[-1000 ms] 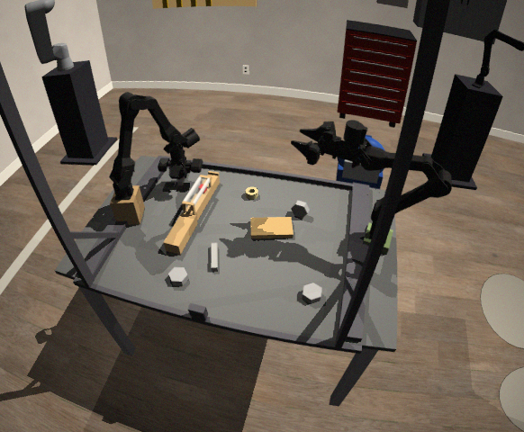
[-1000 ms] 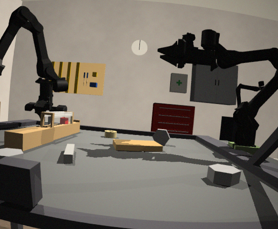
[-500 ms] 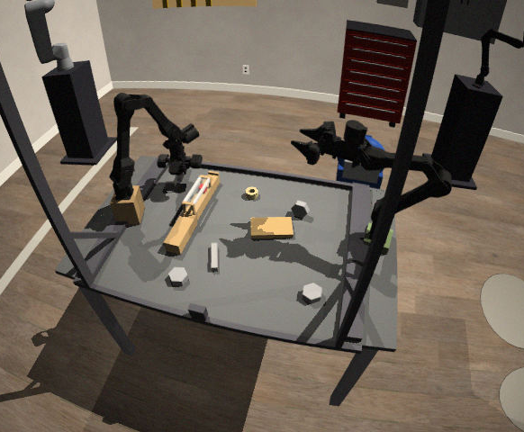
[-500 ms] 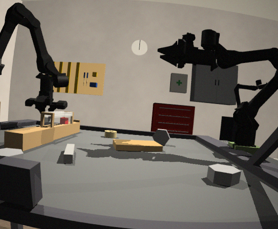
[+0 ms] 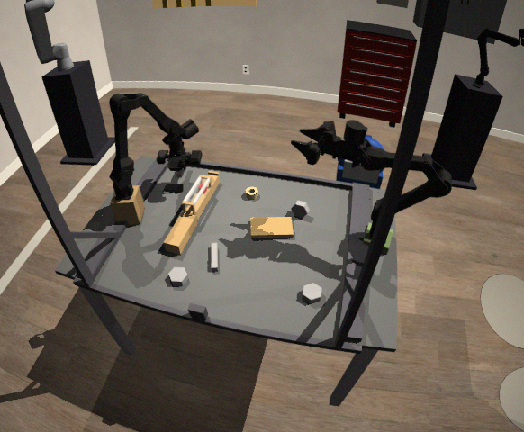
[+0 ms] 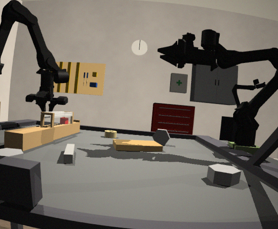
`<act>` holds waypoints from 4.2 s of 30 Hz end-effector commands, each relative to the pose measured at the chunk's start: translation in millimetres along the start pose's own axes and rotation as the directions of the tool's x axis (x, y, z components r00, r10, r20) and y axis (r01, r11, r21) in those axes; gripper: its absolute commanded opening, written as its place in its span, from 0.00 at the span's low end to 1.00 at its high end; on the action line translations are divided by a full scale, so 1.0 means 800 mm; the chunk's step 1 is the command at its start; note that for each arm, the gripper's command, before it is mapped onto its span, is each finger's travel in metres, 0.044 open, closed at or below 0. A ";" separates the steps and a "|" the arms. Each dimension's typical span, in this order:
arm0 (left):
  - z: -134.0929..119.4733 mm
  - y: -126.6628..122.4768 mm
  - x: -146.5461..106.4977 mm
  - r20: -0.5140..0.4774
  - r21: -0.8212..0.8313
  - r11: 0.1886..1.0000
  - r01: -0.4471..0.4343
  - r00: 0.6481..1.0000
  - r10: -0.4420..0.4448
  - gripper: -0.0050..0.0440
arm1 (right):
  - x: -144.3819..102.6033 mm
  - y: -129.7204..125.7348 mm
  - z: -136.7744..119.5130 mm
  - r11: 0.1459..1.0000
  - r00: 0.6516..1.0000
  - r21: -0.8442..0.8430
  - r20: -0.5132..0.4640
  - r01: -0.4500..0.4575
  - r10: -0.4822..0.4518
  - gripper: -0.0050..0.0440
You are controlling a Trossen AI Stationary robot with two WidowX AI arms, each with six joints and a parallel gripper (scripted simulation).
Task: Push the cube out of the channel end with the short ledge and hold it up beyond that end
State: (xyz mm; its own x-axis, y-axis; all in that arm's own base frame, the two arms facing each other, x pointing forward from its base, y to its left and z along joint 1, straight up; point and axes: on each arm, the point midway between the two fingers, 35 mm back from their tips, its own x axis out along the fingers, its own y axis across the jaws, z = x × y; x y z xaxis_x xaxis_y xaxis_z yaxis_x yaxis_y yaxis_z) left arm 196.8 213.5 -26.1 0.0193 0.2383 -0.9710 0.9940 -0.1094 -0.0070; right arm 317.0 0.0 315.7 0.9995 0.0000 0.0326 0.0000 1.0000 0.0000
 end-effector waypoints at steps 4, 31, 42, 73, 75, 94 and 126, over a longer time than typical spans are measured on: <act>-0.016 0.009 -0.022 -0.037 -0.006 0.999 -0.032 0.999 0.032 0.10 | -0.001 0.000 0.009 1.000 1.000 0.000 0.017 0.000 0.000 0.92; 0.003 0.101 -0.133 -0.142 -0.009 0.973 -0.230 0.964 0.227 0.10 | -0.001 0.000 0.009 1.000 1.000 0.000 0.017 0.000 0.000 0.92; 0.057 0.162 -0.227 -0.166 -0.007 0.904 -0.428 0.892 0.422 0.10 | -0.001 0.000 0.009 1.000 1.000 0.000 0.017 0.000 0.000 0.92; 0.292 0.179 -0.383 0.143 -0.080 0.741 -0.667 0.728 0.671 0.10 | -0.001 0.000 0.009 1.000 1.000 0.000 0.017 0.000 0.000 0.92; 0.313 0.180 -0.369 0.172 -0.069 0.767 -0.638 0.750 0.639 0.10 | -0.001 0.000 0.009 1.000 1.000 0.000 0.017 0.000 0.000 0.92; 0.428 0.108 -0.181 0.083 0.152 0.970 -0.189 0.980 0.179 0.10 | -0.001 0.000 0.009 1.000 1.000 0.000 0.017 0.000 0.000 0.92; 0.424 0.086 -0.126 0.005 0.194 0.979 -0.064 0.998 0.064 0.10 | -0.001 0.000 0.009 1.000 1.000 0.000 0.017 0.000 0.000 0.92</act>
State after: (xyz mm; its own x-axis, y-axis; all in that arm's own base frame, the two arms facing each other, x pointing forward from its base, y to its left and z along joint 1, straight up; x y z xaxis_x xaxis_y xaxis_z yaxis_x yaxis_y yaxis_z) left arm 224.6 -144.1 -10.7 0.0729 0.2323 -0.9699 0.9523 -0.3052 -0.0016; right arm 317.0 0.0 315.7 0.9995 0.0000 0.0326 0.0000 1.0000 0.0000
